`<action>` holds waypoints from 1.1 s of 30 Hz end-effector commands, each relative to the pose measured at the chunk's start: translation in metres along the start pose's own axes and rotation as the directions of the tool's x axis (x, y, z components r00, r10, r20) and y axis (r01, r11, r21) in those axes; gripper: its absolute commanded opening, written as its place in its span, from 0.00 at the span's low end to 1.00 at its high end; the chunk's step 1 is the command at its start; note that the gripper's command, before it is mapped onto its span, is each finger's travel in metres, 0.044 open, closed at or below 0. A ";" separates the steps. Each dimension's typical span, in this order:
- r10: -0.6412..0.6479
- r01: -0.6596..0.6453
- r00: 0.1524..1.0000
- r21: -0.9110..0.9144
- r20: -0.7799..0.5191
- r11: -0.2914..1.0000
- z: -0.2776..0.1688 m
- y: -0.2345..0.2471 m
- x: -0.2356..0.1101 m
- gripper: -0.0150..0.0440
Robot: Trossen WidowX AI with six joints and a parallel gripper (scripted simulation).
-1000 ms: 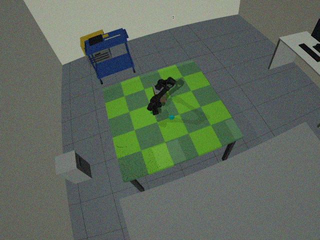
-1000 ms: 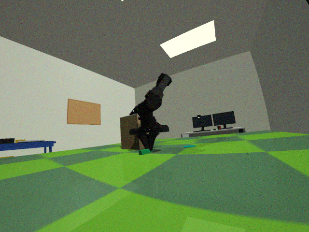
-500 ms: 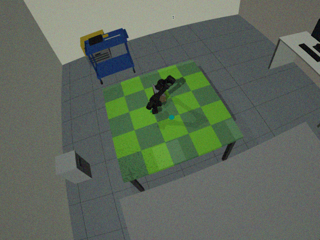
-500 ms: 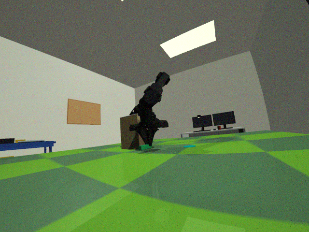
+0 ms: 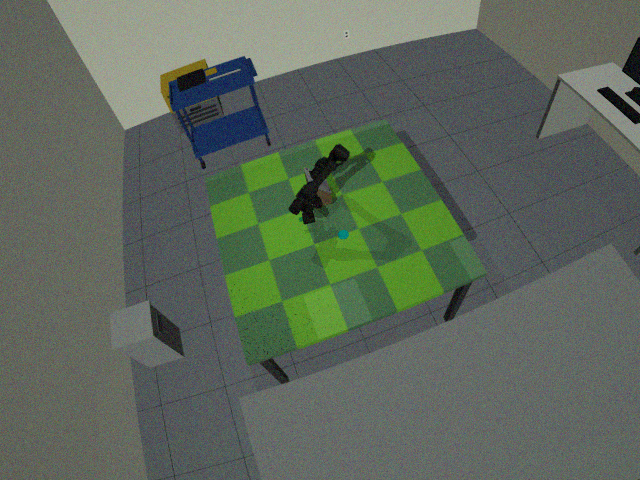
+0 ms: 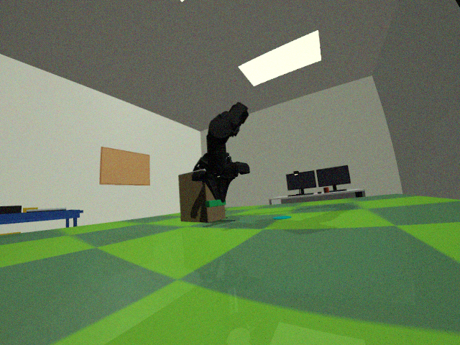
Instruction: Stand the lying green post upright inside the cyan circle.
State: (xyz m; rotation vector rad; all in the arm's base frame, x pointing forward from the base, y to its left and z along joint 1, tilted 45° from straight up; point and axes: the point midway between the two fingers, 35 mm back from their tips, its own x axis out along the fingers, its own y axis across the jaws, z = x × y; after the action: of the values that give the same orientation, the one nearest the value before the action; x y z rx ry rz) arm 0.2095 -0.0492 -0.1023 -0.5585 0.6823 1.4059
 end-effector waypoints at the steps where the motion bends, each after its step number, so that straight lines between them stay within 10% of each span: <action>1: -0.003 0.003 1.000 -0.009 -0.008 1.000 -0.001 -0.002 -0.013 0.29; 33: -0.004 0.009 1.000 0.341 -0.016 0.940 0.022 -0.025 -0.063 0.29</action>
State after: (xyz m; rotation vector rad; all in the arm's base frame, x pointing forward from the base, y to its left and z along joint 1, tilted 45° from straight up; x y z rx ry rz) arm 0.2265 -0.0796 -0.0477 -0.3375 0.8805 1.2767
